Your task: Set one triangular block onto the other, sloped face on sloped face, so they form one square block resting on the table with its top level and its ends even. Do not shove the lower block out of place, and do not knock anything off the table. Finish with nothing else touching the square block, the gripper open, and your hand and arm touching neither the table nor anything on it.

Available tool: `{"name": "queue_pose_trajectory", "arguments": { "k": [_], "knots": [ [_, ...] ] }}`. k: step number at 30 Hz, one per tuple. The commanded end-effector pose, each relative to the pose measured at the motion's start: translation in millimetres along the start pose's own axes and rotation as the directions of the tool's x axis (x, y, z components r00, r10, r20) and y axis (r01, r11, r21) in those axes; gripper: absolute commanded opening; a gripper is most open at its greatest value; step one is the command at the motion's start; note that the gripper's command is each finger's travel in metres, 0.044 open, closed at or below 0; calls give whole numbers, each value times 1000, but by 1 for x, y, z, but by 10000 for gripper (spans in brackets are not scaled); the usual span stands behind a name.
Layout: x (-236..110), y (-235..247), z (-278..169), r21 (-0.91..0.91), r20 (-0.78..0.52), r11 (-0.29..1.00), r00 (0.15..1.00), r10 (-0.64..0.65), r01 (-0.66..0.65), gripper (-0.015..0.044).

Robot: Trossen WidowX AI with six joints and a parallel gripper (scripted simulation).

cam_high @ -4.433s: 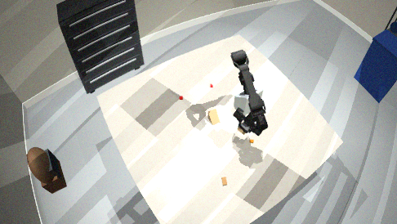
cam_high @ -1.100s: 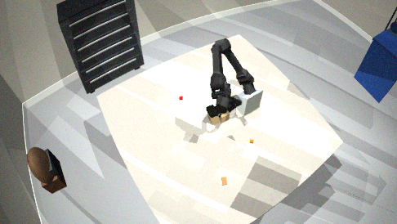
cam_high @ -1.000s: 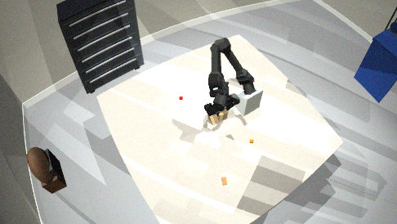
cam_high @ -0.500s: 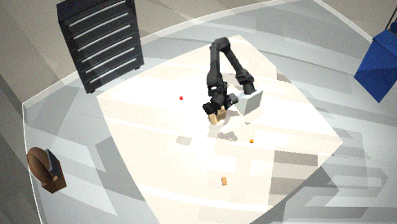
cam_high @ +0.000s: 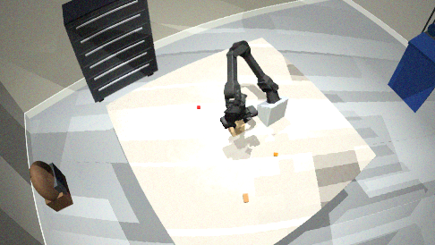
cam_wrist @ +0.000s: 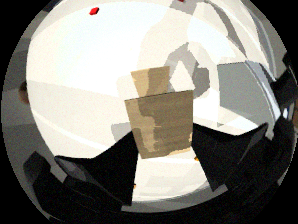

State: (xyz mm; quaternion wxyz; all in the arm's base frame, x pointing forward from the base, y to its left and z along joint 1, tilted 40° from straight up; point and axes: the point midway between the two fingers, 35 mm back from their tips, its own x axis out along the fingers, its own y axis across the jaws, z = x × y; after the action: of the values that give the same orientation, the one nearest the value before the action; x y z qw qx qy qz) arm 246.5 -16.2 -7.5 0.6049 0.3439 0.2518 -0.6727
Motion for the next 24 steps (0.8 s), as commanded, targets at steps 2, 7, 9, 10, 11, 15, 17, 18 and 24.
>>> {"name": "queue_pose_trajectory", "arguments": {
  "k": [2, 7, 9, 10, 11, 15, 17, 18, 24],
  "knots": [
    [5, 0, 2, -4, 0, 1000, 1000, 11, -11, 0],
    [25, 0, 10, -4, 1, 1000, 1000, 11, -11, 0],
    [30, 0, 13, -4, 2, 1000, 1000, 11, -11, 0],
    [31, 0, 14, -4, 2, 1000, 1000, 11, -11, 0],
    [31, 1, 14, -4, 2, 1000, 1000, 11, -11, 0],
    [31, 1, 15, -4, 2, 1000, 1000, 11, -11, 0],
    [30, 2, 15, 2, 1, 1000, 1000, 6, -6, 0],
    [30, 2, 16, 3, 0, 1000, 1000, 3, -3, 0],
    [31, 2, 16, 3, 0, 1000, 1000, 3, -3, 0]
  ]
}}
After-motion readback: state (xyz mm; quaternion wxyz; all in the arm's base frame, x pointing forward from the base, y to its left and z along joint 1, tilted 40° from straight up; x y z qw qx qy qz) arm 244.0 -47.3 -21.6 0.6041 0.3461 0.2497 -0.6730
